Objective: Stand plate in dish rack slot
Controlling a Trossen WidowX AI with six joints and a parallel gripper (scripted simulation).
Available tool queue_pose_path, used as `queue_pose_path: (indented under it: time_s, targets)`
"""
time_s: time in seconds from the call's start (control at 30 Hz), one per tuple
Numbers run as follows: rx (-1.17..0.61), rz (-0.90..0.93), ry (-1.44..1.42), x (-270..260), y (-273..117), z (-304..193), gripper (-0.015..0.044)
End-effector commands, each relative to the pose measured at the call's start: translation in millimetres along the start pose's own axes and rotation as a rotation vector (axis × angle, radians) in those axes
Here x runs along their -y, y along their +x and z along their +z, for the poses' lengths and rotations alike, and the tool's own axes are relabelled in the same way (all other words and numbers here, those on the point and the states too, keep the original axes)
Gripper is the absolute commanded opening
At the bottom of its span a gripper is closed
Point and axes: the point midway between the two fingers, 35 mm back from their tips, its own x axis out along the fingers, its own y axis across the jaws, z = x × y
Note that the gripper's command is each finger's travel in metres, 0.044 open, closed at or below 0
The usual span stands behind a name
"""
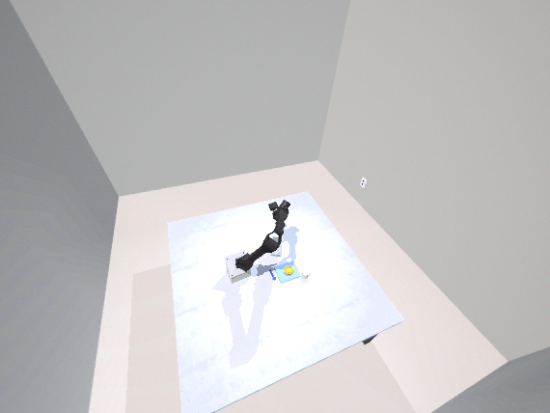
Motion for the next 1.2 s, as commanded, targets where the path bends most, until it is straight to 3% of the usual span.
queue_pose_path:
  time_s: [0.0, 0.3, 0.6, 1.17]
  targets:
    - [0.010, -0.141, 0.006, 70, -8, 15, 0.0400]
    - [-0.037, -0.425, 0.030, 211, -37, 16, 0.0400]
    - [-0.190, -0.682, 0.038, 329, -81, -33, 0.0400]
    - [-0.205, -0.699, 0.039, 345, -76, -38, 0.0400]
